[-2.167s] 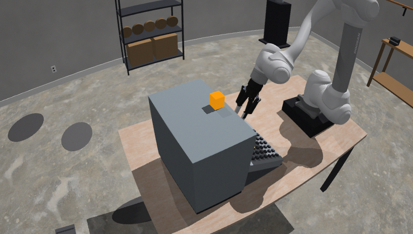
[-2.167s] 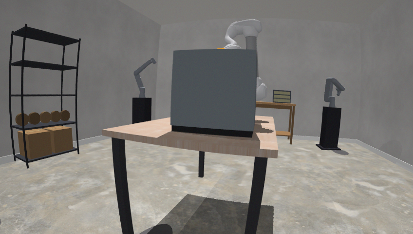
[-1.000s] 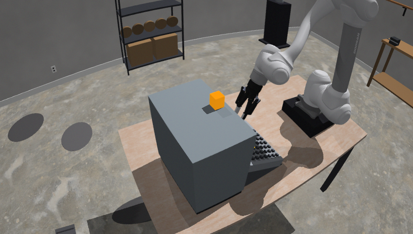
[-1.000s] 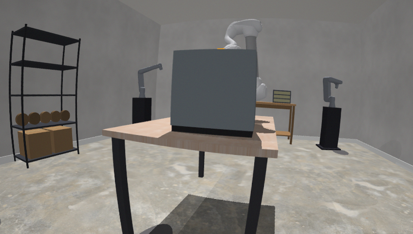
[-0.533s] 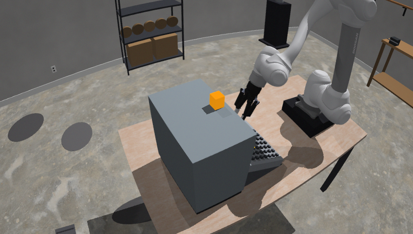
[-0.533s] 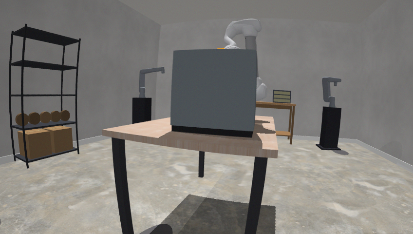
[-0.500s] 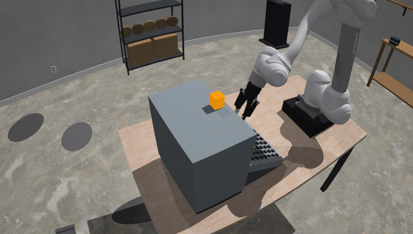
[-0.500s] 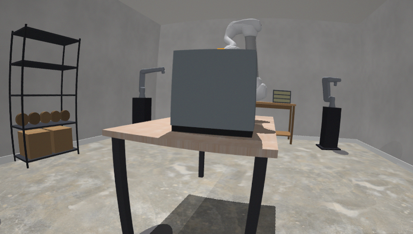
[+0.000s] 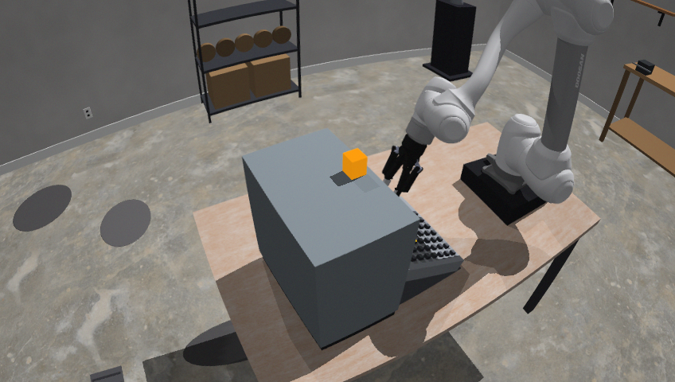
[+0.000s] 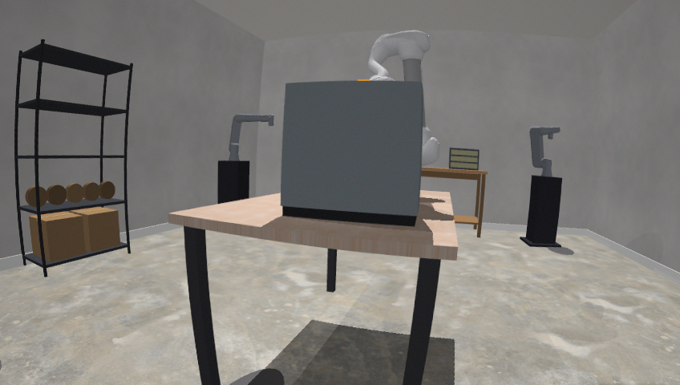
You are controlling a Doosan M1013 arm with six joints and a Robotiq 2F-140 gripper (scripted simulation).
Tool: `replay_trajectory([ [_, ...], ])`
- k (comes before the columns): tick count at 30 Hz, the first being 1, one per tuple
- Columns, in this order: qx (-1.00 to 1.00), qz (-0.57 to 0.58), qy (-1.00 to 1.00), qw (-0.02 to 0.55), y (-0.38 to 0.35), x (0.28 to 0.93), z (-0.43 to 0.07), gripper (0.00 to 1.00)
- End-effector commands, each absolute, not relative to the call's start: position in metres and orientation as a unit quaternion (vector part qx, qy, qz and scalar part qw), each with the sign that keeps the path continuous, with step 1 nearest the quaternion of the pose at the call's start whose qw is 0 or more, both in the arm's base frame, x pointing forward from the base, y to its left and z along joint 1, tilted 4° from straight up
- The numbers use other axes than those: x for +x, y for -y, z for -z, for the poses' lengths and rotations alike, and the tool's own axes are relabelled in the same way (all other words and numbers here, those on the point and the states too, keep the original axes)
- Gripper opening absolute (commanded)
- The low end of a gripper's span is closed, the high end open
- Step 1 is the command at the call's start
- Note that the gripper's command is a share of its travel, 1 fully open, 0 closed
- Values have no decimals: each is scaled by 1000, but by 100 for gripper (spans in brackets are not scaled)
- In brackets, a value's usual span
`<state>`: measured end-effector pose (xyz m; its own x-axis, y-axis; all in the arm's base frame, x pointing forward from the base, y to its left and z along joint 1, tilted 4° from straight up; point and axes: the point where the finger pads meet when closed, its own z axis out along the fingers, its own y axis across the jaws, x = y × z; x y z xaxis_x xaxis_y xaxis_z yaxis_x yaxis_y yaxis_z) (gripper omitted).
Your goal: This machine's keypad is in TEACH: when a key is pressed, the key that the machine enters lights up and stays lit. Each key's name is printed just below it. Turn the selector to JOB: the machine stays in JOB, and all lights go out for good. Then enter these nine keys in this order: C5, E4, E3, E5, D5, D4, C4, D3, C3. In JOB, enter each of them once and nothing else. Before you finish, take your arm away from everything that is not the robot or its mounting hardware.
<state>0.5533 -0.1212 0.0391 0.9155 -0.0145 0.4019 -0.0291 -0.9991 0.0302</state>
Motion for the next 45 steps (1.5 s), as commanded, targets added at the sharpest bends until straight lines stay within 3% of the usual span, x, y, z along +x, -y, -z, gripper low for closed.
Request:
replay_trajectory([
  [1,979,-205,11,18,121,553,-39,33],
  [37,979,-205,11,18,121,553,-39,33],
  [38,979,-205,11,18,121,553,-39,0],
  [45,979,-205,11,18,121,553,-39,0],
])
